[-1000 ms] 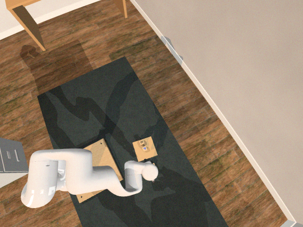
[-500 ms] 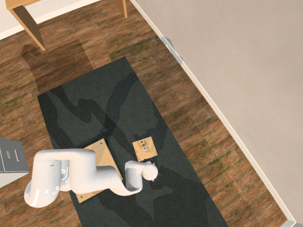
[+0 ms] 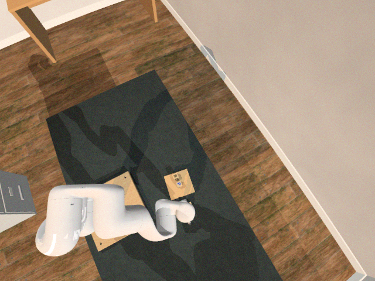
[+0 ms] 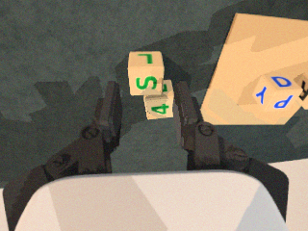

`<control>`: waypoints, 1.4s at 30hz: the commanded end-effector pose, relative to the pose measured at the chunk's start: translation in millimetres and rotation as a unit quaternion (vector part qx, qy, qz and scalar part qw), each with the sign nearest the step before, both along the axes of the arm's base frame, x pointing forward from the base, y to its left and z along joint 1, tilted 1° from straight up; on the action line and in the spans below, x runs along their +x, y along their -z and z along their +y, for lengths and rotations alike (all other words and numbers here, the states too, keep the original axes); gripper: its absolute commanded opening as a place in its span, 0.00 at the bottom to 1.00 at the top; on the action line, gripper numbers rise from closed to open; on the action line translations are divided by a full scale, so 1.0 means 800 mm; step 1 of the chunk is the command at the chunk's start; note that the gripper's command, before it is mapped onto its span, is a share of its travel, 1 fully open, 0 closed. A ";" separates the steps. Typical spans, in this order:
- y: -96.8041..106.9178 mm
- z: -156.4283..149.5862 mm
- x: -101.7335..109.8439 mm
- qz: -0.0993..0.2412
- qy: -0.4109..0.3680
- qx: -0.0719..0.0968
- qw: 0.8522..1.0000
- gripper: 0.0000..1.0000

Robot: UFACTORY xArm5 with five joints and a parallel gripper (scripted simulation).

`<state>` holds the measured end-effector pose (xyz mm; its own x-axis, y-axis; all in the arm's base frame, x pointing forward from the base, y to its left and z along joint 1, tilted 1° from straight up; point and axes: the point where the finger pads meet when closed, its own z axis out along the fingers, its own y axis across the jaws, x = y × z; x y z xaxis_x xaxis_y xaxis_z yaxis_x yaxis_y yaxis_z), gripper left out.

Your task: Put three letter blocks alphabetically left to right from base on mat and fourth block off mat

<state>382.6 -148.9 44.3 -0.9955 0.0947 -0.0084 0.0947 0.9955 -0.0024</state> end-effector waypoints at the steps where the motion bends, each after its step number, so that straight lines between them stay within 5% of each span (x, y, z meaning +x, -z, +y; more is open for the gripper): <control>1: 0.005 0.000 0.001 -0.001 0.000 -0.001 1.000 0.47; 42: 0.014 0.000 0.002 -0.001 0.000 -0.001 1.000 0.47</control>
